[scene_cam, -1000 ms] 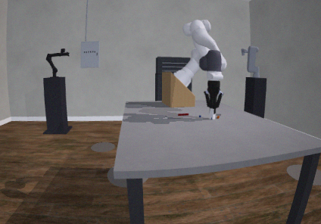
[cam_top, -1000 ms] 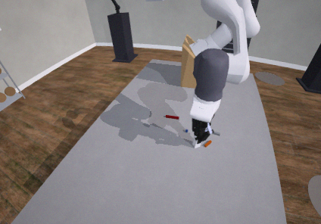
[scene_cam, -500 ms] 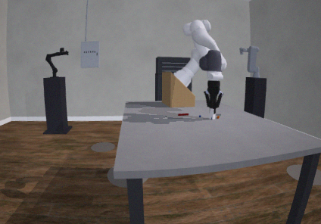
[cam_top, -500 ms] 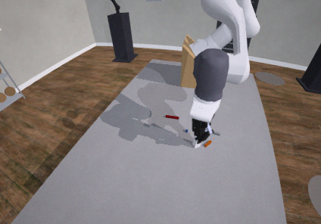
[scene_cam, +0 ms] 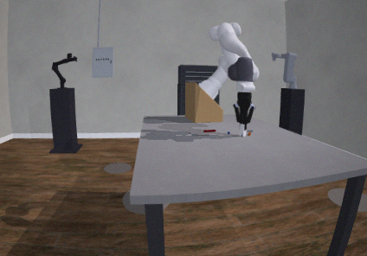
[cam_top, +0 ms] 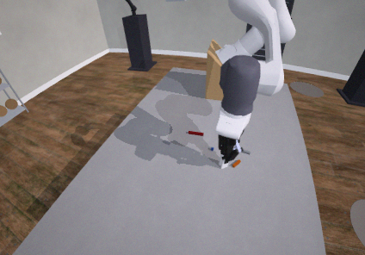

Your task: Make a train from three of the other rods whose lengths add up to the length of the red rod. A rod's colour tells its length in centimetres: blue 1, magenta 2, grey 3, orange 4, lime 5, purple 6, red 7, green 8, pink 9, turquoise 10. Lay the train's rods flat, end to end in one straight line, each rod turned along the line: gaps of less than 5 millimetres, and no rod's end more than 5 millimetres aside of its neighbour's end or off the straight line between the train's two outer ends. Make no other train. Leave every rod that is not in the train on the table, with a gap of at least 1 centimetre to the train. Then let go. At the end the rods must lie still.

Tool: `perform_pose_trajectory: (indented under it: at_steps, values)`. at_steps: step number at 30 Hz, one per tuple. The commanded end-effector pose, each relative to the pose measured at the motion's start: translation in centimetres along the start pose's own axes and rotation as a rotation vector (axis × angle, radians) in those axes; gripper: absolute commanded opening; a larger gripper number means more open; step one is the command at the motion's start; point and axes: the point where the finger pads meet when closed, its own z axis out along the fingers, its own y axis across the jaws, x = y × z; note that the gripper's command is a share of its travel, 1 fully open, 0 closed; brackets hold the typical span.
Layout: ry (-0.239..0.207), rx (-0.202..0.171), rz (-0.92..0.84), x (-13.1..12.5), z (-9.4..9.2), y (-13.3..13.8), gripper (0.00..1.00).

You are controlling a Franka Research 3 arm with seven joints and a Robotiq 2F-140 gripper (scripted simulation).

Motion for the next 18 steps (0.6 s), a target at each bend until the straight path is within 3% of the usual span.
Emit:
perform_pose_trajectory:
  at_steps: [1,7,15,18]
  values:
    - [0.001,0.003,0.006,0.1,0.0,-0.1,0.03]
    - [0.001,0.003,0.006,0.1,-0.9,-0.1,0.03]
    - [0.001,0.003,0.006,0.1,-6.3,0.0,0.03]
    - [0.001,0.003,0.006,0.1,-7.1,0.0,0.03]
